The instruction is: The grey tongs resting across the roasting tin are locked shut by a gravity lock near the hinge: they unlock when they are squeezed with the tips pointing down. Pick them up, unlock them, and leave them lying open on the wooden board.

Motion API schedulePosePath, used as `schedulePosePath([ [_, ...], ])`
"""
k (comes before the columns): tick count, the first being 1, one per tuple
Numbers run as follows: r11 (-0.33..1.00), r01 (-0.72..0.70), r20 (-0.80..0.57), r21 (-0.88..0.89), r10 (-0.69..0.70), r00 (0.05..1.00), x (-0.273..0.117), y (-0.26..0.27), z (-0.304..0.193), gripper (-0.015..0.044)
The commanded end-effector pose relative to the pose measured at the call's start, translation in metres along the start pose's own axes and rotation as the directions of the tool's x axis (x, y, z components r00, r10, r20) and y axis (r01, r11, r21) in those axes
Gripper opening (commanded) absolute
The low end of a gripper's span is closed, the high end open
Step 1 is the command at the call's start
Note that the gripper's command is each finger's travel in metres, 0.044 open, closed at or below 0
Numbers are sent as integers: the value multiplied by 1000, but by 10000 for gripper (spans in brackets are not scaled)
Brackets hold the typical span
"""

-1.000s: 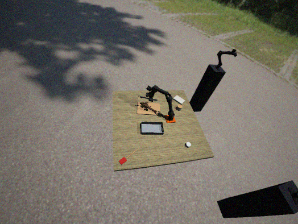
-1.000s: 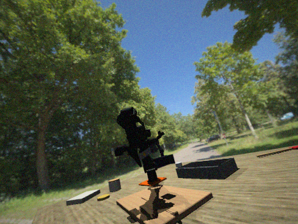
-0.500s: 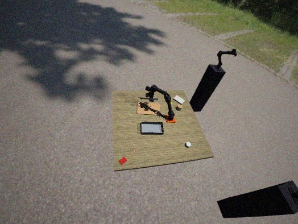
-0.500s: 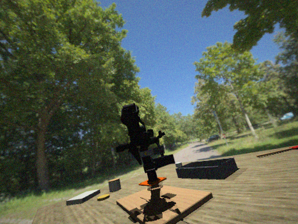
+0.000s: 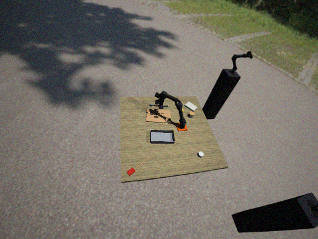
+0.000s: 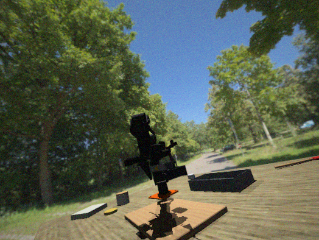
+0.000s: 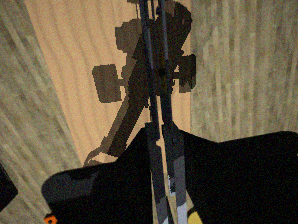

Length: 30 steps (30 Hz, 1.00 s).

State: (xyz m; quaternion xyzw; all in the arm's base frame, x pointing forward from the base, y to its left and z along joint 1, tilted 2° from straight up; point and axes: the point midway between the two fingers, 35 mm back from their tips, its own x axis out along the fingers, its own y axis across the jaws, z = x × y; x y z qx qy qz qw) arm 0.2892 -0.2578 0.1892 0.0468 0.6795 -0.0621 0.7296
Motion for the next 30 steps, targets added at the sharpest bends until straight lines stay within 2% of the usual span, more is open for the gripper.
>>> schedulePosePath([
  [1,1000,1,-6,-1,-1,1000,8,-1,0,-150],
  [30,1000,14,-18,5,-14,1000,56,-3,1,-150],
])
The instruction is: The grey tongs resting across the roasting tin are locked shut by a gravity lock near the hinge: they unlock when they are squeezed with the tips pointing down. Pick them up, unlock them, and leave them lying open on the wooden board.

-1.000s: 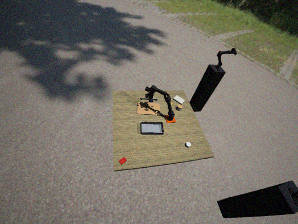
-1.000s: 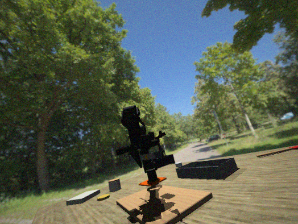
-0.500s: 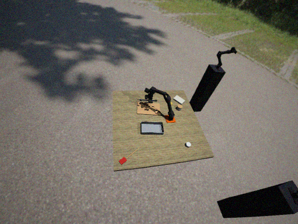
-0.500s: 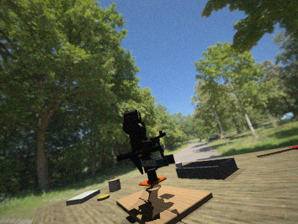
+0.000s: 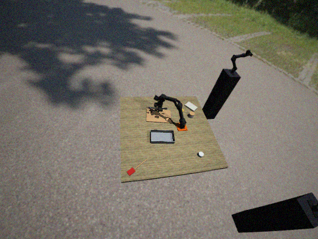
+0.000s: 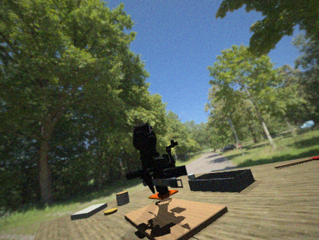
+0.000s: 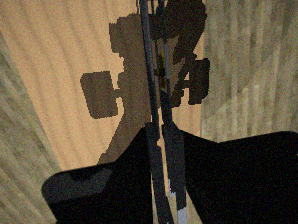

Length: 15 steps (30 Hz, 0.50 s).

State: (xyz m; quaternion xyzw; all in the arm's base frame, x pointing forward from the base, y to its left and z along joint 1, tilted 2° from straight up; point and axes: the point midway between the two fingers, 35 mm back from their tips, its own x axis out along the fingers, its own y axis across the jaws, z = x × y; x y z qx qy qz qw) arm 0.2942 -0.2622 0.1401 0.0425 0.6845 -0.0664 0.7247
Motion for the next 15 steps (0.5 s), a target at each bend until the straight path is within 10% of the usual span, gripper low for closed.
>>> schedulePosePath([
  [1,1000,2,-6,6,-2,1000,8,0,-1,-150],
  [15,1000,8,-12,9,-8,1000,31,1,-3,-150],
])
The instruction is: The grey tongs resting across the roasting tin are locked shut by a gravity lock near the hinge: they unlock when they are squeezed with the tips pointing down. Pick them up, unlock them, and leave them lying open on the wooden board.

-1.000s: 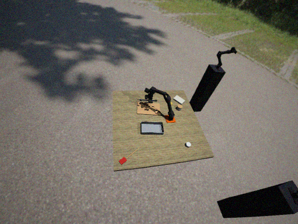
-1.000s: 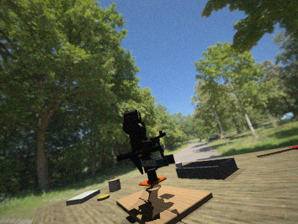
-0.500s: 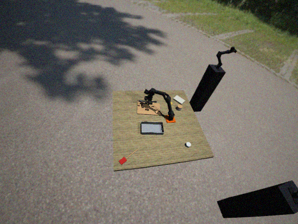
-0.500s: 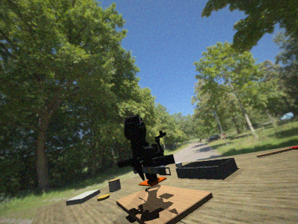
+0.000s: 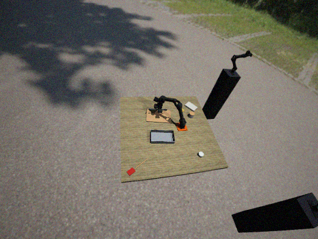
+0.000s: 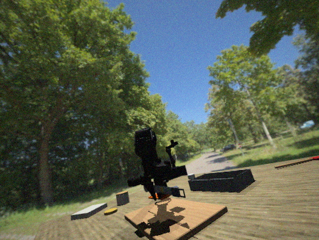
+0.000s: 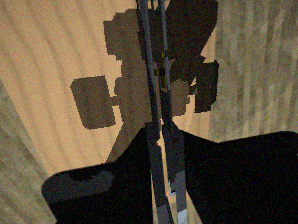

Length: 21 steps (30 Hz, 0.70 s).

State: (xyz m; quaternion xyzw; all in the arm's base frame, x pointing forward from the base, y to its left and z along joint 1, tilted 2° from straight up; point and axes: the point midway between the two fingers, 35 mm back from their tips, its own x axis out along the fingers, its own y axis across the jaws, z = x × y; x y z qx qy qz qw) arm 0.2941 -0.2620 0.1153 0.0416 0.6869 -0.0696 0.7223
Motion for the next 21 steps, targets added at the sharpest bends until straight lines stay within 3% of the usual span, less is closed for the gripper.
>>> schedulePosePath([
  [1,1000,2,-6,6,-2,1000,8,1,-2,-150],
  [17,1000,6,-10,8,-6,1000,25,3,-4,-150],
  [21,1000,5,-8,3,-5,1000,23,2,-4,-45],
])
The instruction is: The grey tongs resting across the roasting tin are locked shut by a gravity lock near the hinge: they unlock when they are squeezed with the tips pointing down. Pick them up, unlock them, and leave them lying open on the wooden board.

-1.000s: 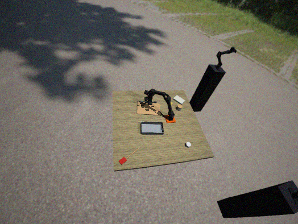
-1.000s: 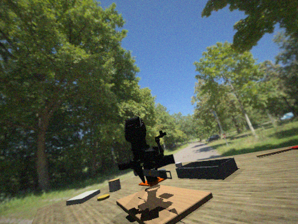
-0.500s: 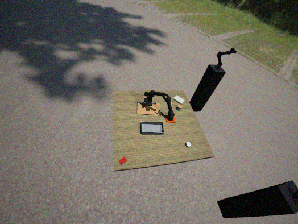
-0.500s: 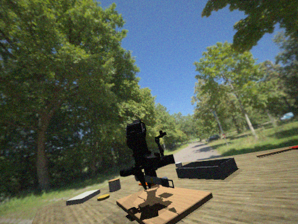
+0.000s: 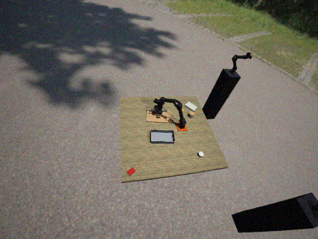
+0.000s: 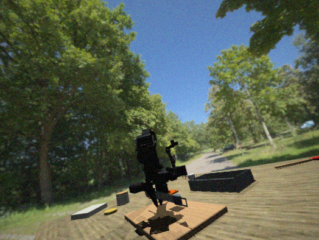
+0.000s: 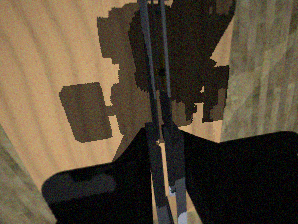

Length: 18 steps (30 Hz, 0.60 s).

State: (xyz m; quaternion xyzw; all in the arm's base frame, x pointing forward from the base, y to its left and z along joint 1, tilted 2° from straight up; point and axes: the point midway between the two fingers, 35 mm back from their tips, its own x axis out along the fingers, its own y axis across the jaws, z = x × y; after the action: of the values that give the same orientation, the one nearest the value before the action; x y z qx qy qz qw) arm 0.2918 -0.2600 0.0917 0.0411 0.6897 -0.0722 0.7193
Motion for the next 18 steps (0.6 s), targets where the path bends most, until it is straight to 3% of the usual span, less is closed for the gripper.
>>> schedulePosePath([
  [1,1000,0,0,0,0,1000,0,0,0,-19],
  [18,1000,0,0,0,0,1000,0,0,0,428],
])
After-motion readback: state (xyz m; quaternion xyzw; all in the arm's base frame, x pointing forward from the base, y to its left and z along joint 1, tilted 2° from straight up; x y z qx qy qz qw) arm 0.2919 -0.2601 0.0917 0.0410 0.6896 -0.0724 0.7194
